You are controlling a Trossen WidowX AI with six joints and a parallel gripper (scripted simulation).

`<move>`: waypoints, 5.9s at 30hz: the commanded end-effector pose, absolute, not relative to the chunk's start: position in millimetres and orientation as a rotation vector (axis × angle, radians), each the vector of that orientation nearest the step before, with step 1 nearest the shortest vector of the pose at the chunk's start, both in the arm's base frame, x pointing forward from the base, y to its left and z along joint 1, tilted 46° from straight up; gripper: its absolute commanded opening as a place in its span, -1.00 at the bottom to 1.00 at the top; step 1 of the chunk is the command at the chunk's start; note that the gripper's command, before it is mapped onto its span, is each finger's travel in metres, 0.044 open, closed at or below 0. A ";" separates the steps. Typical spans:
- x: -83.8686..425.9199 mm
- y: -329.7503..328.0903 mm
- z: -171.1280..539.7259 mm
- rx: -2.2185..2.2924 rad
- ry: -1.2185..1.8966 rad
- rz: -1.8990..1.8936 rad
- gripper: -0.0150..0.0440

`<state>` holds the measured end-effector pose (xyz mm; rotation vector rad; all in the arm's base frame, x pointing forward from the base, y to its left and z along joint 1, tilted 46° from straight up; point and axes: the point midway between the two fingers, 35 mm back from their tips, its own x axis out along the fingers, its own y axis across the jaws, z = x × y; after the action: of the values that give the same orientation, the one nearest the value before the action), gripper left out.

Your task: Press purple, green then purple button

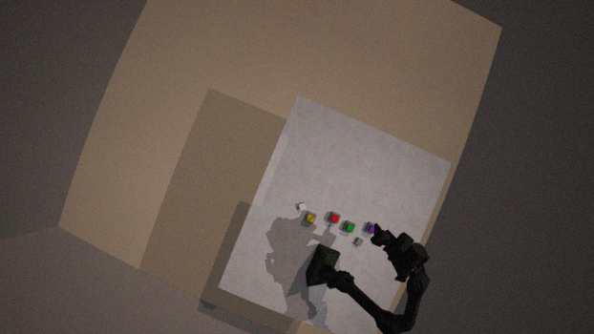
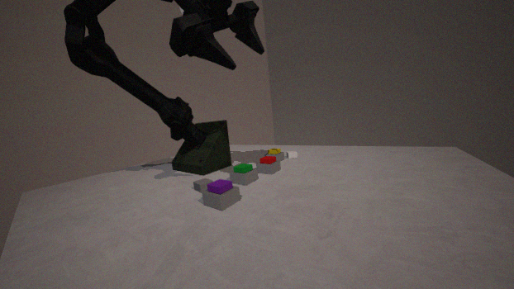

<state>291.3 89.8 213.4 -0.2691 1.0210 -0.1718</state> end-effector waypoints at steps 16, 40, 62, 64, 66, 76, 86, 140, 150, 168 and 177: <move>274.3 -32.4 166.5 -0.707 1.417 -0.531 0.86; 280.4 -76.5 124.4 -0.709 1.414 -0.533 -0.42; 283.4 -96.8 104.7 -0.709 1.414 -0.534 -0.42; 283.5 -99.2 102.6 -0.709 1.414 -0.534 -0.42; 283.6 -100.8 101.2 -0.710 1.414 -0.535 -0.42; 283.6 -100.9 101.0 -0.710 1.414 -0.535 -0.42; 283.6 -100.9 101.0 -0.710 1.414 -0.535 -0.42; 236.0 -7.9 39.3 -0.706 1.419 -0.528 -0.42; 237.7 -19.4 28.0 -0.706 1.419 -0.528 -0.42; 238.3 -28.3 20.0 -0.707 1.418 -0.530 -0.42; 238.3 -28.3 20.0 -0.707 1.418 -0.530 -0.42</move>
<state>240.0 -26.5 20.7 -0.6999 1.4120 -0.5277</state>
